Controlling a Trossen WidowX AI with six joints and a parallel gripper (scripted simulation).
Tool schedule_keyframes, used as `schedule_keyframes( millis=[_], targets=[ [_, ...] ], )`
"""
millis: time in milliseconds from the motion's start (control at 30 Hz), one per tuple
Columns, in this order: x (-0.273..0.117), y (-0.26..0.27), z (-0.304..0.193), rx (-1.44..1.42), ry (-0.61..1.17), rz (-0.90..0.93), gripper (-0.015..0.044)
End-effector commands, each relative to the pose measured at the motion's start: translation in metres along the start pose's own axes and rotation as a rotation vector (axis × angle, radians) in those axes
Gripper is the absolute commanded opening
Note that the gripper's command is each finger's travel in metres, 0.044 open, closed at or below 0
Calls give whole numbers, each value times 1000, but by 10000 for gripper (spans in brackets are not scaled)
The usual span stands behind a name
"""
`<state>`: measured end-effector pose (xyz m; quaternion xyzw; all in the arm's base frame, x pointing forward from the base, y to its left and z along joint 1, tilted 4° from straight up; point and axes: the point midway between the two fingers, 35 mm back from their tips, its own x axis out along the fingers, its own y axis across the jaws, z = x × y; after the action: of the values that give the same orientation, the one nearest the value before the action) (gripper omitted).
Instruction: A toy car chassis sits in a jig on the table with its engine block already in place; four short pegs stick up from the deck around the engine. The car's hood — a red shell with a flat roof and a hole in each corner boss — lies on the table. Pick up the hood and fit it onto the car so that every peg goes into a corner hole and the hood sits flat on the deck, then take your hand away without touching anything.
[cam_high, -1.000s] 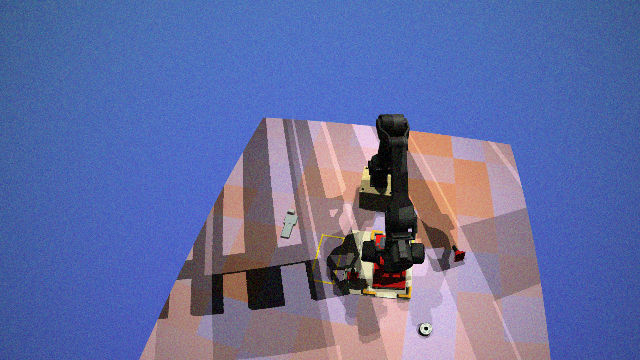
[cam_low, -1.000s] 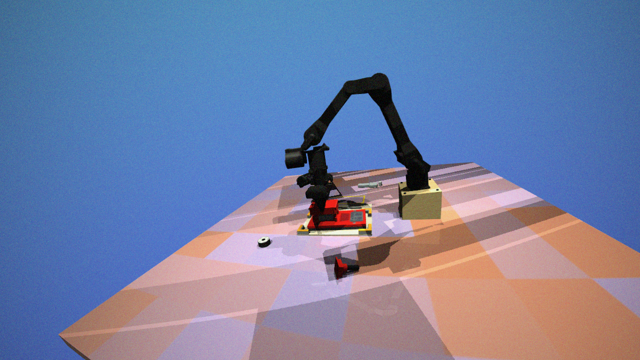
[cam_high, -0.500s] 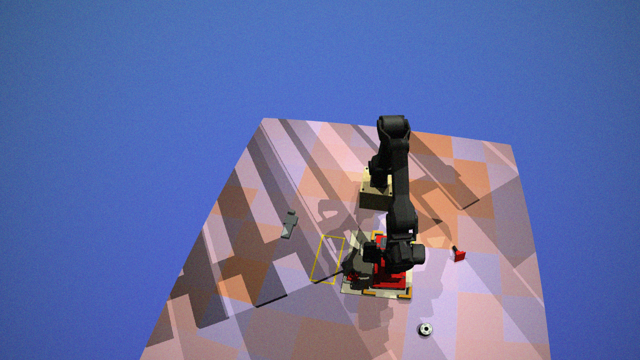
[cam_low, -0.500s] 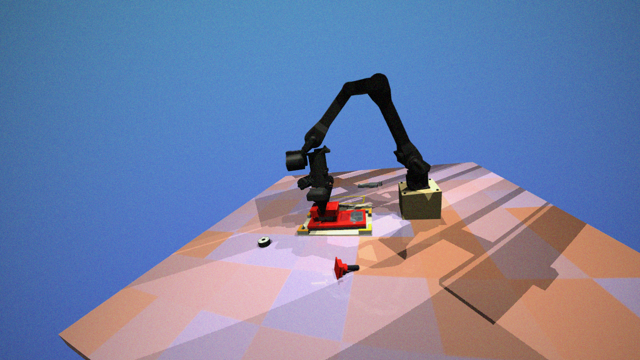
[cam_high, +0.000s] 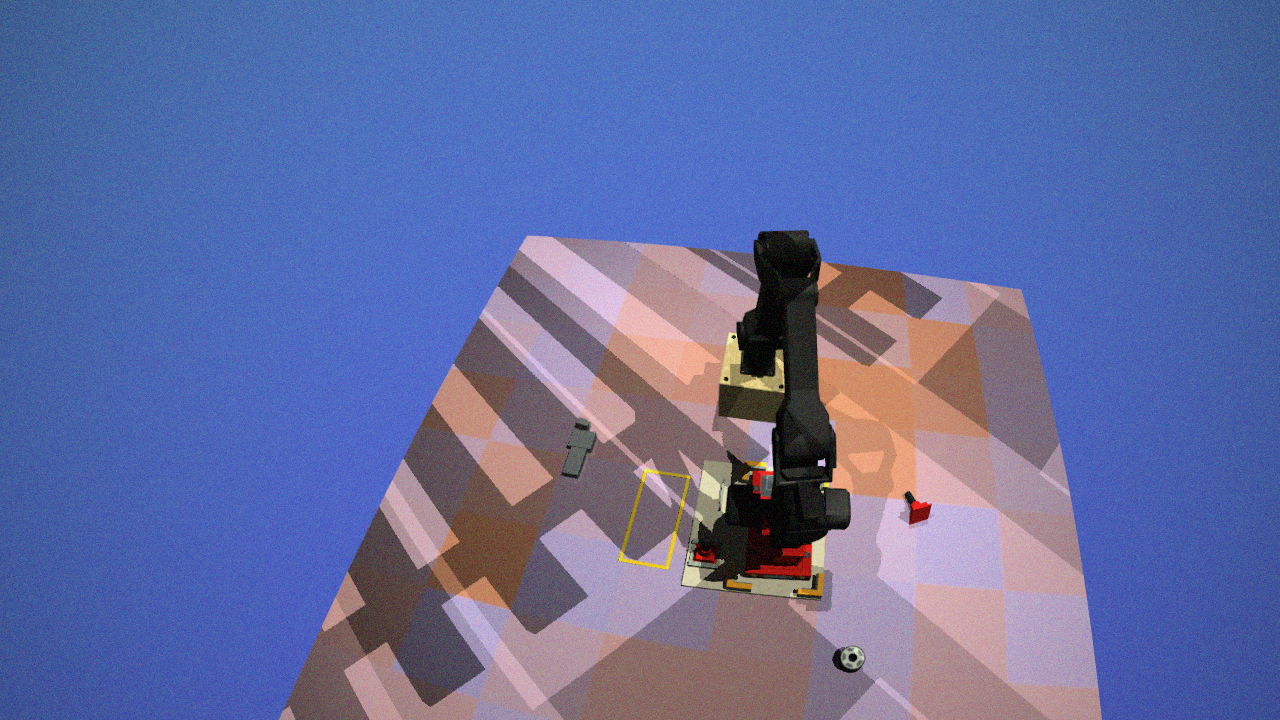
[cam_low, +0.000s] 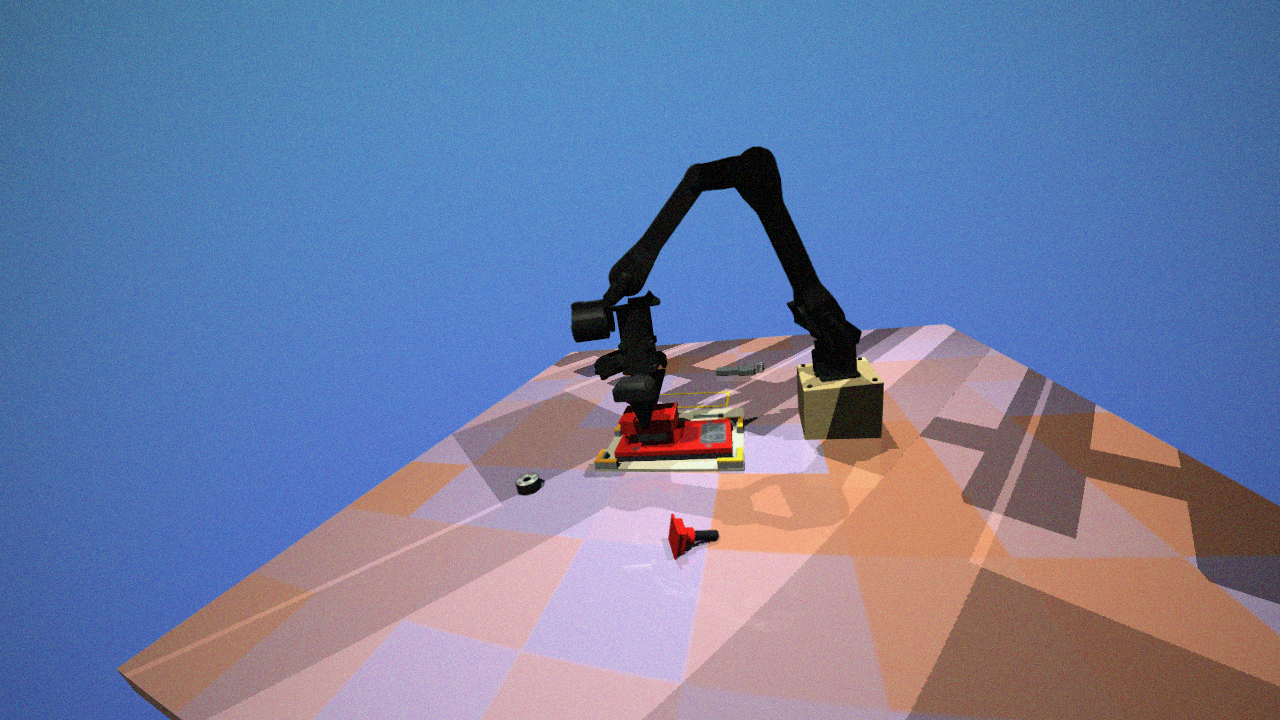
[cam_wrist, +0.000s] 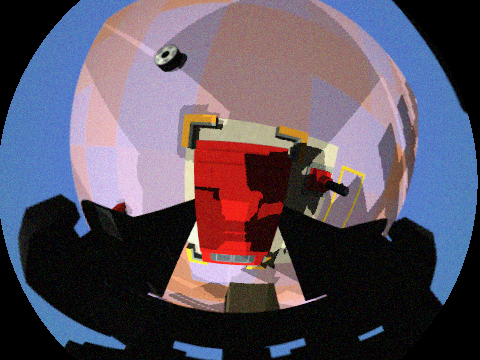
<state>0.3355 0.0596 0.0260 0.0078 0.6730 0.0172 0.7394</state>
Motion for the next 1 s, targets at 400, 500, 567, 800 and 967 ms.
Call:
schedule_keyframes(
  millis=[400,500,567,800,967],
  targets=[
    [5,-1,1,2,-1,-3,0],
    [6,-1,1,2,-1,-3,0],
    [7,-1,1,2,-1,-3,0],
    [10,-1,1,2,-1,-3,0],
    [12,-1,1,2,-1,-3,0]
  ],
)
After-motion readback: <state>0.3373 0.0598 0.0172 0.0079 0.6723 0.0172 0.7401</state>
